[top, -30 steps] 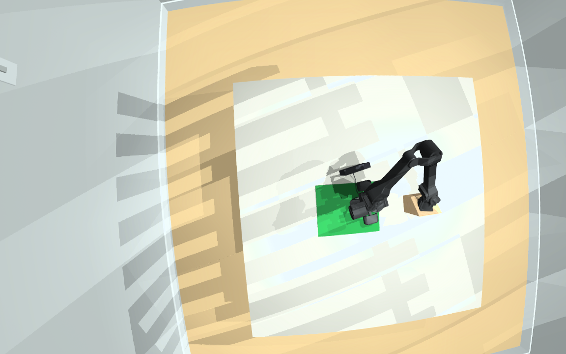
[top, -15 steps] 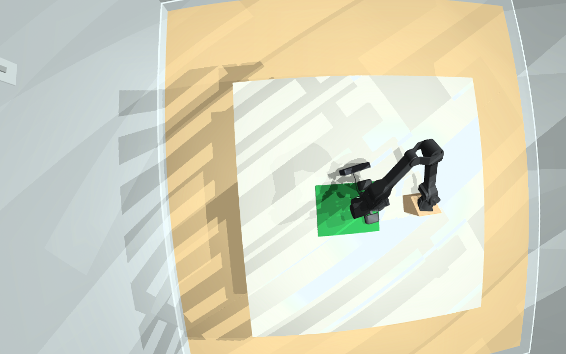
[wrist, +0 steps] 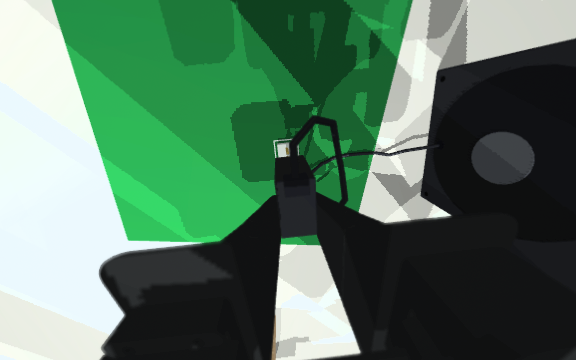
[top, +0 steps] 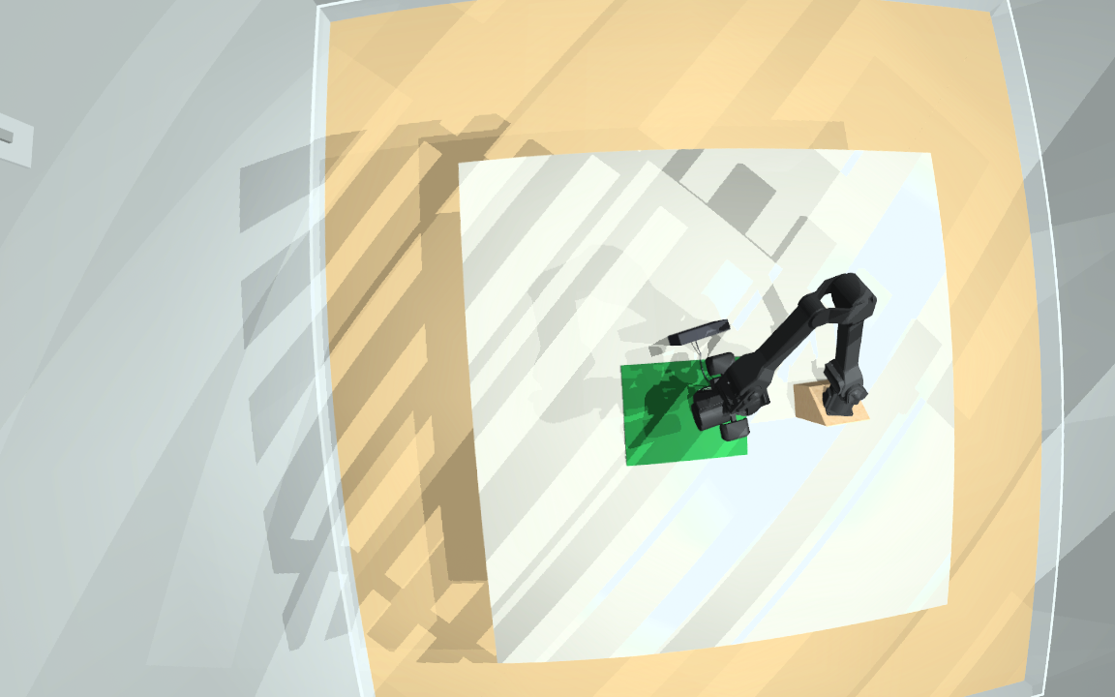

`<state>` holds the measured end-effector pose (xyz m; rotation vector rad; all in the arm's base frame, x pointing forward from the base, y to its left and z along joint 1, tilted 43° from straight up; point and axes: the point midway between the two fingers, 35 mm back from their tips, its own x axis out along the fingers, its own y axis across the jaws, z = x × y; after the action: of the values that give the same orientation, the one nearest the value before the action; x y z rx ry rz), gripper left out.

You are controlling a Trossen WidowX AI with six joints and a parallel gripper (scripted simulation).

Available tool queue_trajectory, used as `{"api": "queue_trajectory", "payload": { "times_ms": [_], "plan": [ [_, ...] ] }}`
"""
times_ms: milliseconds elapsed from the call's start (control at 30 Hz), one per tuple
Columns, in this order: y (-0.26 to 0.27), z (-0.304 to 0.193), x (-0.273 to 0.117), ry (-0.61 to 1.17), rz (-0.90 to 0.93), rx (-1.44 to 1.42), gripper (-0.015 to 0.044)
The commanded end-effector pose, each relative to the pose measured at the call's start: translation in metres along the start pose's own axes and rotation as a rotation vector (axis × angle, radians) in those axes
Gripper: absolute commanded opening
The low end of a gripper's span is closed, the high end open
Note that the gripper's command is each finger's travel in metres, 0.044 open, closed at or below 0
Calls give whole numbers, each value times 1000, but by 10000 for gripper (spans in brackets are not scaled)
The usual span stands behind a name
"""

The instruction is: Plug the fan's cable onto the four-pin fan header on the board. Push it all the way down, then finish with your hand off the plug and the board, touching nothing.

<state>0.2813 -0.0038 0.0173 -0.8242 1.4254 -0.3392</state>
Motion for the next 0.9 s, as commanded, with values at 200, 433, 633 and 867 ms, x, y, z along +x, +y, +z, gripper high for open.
{"api": "queue_trajectory", "payload": {
  "times_ms": [200,433,633,867],
  "plan": [
    [0,-3,23,5,-5,1,0],
    [0,-3,23,5,-5,1,0],
    [0,-3,23,5,-5,1,0],
    [0,-1,23,4,-5,0,0]
  ]
}}
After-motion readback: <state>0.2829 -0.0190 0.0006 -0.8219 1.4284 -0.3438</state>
